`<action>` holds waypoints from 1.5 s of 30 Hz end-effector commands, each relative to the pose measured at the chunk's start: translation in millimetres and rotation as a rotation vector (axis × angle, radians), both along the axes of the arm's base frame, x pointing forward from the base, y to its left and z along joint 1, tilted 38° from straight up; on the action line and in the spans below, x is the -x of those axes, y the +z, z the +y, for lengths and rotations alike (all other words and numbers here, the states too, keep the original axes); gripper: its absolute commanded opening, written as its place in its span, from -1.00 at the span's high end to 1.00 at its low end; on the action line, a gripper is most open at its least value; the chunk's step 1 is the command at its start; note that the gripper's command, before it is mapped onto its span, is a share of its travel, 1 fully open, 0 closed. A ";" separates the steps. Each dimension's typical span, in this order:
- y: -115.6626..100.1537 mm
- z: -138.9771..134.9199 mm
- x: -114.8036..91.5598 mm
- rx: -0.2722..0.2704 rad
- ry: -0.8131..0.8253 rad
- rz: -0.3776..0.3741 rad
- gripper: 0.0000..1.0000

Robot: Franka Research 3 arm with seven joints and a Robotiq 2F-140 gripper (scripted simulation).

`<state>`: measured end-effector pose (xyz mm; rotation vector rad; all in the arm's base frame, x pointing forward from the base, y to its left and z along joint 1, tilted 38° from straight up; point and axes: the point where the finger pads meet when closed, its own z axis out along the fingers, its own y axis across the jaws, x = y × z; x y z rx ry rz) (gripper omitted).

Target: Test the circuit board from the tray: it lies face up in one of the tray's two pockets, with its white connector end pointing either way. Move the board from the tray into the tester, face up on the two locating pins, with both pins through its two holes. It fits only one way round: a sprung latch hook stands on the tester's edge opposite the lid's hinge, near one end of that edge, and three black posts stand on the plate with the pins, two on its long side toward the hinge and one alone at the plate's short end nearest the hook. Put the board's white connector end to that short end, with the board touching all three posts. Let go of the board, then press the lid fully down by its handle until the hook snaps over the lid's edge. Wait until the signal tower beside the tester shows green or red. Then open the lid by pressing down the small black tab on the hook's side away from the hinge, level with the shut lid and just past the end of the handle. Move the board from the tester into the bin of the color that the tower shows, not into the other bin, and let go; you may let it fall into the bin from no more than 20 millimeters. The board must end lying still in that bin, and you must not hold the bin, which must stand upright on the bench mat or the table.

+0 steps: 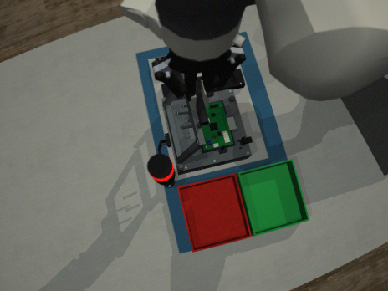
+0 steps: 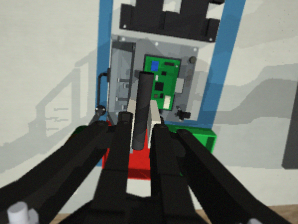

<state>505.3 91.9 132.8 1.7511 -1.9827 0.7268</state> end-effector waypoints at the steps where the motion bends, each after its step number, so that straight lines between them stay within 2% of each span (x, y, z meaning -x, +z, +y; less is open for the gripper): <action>1: 3.2 2.2 -8.7 0.001 0.016 -0.019 1.00; 31: 3.2 2.2 -8.7 0.001 0.016 -0.019 1.00; 32: 3.2 2.2 -8.7 0.001 0.016 -0.019 0.68; 45: 3.2 2.2 -8.7 0.001 0.016 -0.019 0.68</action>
